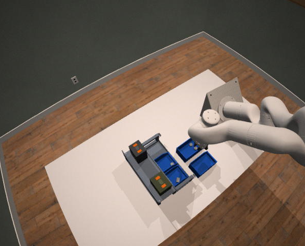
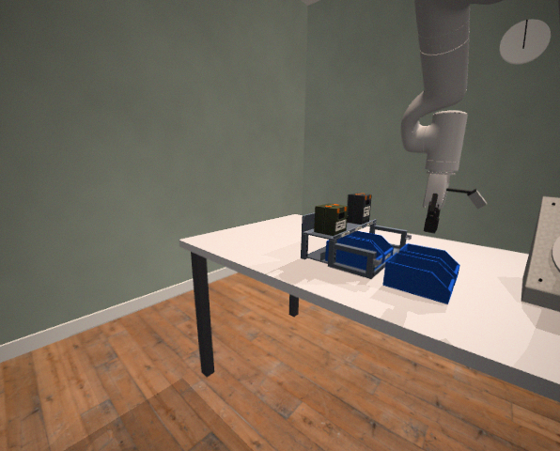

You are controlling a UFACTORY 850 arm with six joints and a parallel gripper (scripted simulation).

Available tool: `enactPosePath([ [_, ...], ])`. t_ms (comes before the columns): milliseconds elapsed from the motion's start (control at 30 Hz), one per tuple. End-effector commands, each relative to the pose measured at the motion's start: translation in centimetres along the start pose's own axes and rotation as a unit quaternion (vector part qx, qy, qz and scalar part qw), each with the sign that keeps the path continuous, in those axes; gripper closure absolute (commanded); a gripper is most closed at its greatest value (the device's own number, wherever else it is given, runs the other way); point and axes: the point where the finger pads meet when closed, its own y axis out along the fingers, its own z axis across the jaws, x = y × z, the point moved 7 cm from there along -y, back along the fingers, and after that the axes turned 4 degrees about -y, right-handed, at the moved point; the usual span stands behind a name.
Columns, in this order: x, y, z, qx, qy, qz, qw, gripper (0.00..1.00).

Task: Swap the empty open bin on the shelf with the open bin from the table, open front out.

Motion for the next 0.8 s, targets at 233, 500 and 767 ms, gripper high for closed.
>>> enactPosePath([
  [233, 0.27, -0.04, -0.06, 0.004, 0.020, 0.015, 1.000, 0.74],
  [500, 0.27, -0.04, -0.06, 0.004, 0.020, 0.015, 1.000, 0.74],
  [767, 0.27, 0.22, -0.05, 0.004, 0.020, 0.015, 1.000, 0.74],
])
